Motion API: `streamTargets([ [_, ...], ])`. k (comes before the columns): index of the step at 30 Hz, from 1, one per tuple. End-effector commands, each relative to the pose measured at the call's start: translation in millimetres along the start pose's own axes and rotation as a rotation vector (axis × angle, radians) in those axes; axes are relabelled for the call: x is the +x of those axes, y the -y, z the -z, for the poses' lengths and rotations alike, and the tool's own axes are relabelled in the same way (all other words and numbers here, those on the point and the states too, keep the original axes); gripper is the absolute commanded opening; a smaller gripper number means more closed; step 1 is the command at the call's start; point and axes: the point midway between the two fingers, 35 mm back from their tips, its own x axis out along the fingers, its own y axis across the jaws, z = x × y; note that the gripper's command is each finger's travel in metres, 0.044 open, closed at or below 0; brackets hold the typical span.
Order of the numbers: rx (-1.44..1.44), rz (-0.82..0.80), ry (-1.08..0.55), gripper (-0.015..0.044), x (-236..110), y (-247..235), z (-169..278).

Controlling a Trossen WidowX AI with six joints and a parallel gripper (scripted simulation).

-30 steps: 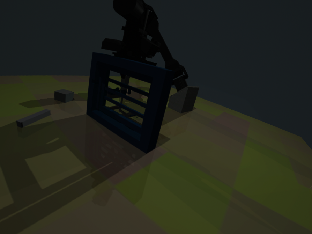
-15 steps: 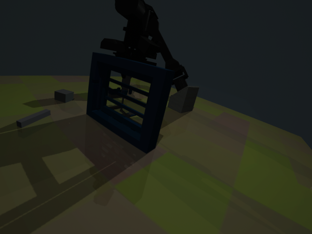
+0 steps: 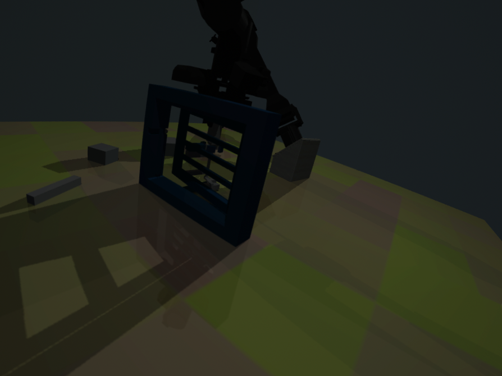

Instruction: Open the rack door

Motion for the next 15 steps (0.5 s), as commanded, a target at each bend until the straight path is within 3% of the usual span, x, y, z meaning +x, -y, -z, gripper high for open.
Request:
streamTargets([
  [1,0.099,0.005,0.009,0.001,0,-5,-2],
  [15,0.316,0.003,0.01,0.001,0,-32,-14],
])
